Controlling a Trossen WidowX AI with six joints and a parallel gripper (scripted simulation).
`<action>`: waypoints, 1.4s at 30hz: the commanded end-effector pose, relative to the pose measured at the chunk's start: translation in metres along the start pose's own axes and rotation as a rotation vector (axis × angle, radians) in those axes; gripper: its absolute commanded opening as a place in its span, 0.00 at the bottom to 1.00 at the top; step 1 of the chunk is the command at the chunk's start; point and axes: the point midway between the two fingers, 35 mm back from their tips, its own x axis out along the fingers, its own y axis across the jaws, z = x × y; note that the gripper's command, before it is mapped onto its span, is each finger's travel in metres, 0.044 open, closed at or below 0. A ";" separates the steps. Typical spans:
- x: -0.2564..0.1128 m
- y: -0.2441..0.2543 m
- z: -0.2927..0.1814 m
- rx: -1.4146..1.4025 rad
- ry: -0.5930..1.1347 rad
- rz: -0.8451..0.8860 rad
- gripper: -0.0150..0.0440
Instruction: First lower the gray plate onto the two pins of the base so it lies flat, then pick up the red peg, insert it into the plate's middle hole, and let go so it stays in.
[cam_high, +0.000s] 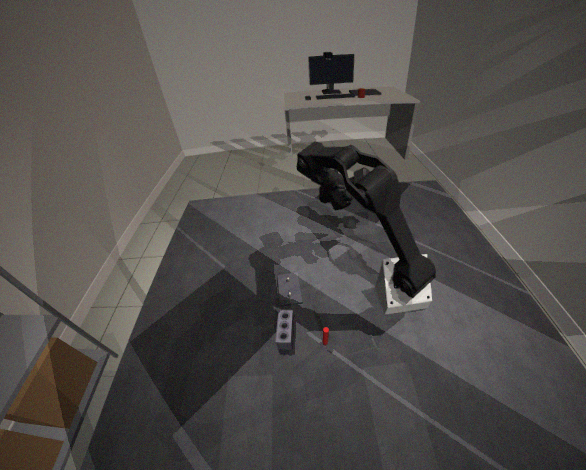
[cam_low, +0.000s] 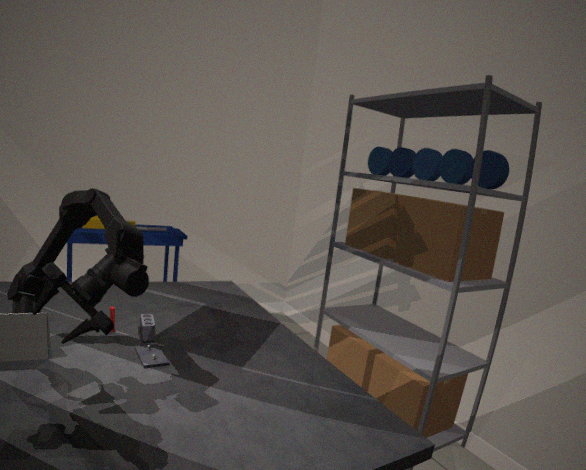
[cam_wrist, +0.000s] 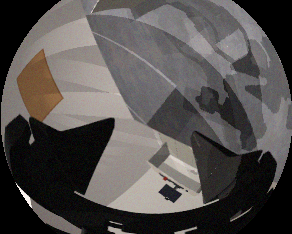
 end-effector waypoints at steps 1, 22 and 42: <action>0.000 0.000 0.000 0.000 0.000 0.000 0.98; -0.205 -0.058 0.233 -0.093 -0.288 -0.627 1.00; -0.221 -0.061 0.388 -0.264 -0.518 -0.737 1.00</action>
